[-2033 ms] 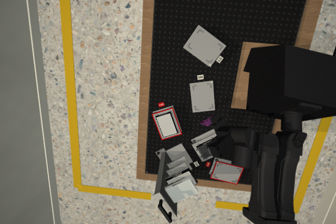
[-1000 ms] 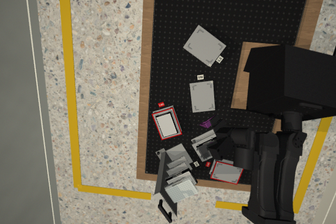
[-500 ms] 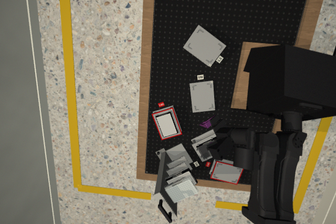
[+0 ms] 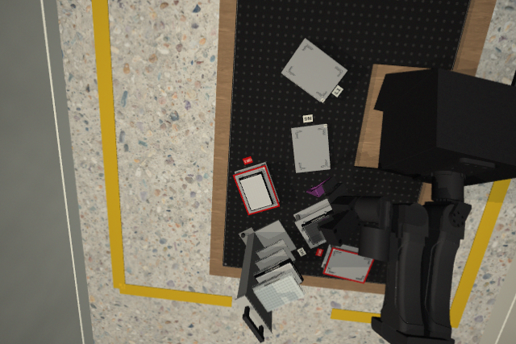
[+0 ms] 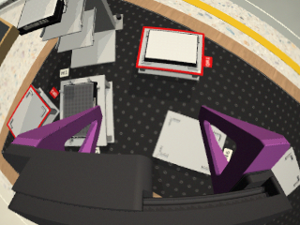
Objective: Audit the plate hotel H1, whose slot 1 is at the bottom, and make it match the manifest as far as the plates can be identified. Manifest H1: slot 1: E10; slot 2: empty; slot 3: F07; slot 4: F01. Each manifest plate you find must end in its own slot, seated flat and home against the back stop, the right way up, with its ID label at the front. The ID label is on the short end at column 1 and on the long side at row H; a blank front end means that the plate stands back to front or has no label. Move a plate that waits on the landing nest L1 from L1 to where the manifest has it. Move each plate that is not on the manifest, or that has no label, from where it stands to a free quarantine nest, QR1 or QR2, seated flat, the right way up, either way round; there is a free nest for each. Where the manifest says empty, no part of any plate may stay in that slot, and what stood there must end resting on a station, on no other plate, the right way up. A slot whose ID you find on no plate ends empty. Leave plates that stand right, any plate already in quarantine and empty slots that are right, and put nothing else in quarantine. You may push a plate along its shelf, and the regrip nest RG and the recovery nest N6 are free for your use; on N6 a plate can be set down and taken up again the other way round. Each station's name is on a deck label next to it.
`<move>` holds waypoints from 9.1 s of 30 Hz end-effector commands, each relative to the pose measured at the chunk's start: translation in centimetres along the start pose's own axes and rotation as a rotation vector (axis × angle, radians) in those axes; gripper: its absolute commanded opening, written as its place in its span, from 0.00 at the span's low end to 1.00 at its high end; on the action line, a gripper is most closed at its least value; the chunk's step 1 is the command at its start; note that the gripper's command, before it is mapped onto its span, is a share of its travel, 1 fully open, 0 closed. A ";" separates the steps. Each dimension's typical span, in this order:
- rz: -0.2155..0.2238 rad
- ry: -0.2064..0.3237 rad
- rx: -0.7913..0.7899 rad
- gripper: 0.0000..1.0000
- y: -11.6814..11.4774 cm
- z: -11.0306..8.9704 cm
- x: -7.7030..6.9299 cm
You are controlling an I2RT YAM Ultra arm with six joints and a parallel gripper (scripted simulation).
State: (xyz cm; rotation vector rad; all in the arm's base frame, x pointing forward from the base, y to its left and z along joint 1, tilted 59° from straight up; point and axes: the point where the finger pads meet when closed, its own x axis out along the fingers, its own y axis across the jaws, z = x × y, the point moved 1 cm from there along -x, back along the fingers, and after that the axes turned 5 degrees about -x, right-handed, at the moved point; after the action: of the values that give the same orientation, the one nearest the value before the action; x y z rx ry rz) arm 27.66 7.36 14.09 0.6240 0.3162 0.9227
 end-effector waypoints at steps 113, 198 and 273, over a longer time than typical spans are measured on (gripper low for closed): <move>-0.005 -0.063 -0.091 1.00 -5.8 -2.7 -2.2; -0.005 -0.063 -0.091 1.00 -6.0 -1.3 -2.8; -0.006 -0.066 -0.095 1.00 6.5 2.2 0.2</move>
State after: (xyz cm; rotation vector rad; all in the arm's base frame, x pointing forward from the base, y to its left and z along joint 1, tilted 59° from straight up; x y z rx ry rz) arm 24.03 10.08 20.86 0.4947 0.1581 0.9577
